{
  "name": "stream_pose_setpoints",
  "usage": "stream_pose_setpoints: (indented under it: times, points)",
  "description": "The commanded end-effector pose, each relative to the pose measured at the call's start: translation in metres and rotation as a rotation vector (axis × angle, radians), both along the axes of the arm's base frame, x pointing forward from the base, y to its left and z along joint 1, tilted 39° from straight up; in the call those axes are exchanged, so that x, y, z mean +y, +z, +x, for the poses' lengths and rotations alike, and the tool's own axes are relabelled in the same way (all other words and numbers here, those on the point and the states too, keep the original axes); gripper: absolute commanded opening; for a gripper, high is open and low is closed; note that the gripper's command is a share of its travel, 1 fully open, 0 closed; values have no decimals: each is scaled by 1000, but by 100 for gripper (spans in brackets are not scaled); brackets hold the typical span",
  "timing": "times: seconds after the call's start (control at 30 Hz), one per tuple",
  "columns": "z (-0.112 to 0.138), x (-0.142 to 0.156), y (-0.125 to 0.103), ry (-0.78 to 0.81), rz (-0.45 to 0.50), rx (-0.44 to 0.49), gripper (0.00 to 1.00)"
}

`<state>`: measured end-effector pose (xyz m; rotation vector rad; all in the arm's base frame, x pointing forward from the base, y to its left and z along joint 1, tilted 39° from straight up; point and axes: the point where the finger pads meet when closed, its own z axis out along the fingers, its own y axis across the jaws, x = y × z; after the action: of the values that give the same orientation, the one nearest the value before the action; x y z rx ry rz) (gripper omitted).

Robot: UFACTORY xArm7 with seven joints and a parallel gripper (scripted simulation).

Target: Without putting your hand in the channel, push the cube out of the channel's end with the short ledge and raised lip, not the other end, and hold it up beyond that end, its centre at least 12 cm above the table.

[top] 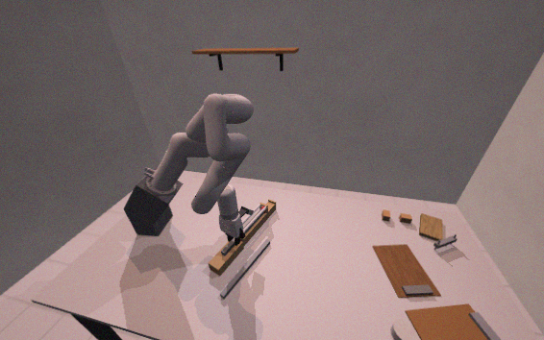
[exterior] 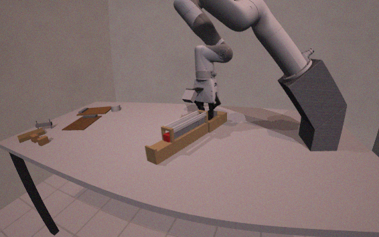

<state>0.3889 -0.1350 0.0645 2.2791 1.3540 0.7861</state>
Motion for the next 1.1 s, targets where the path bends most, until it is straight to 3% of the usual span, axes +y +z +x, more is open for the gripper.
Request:
stream_pose_setpoints:
  times: [0.0, 0.47, 1.03, 1.07]
  points:
    - [-6, 0, 8, -1, -1, -1, 38]
    - [-39, 1, 48, -1, 0, -1, 38]
    - [-41, 2, 51, -1, -1, -1, 38]
    - [-41, 1, 51, -1, 0, -1, 0]
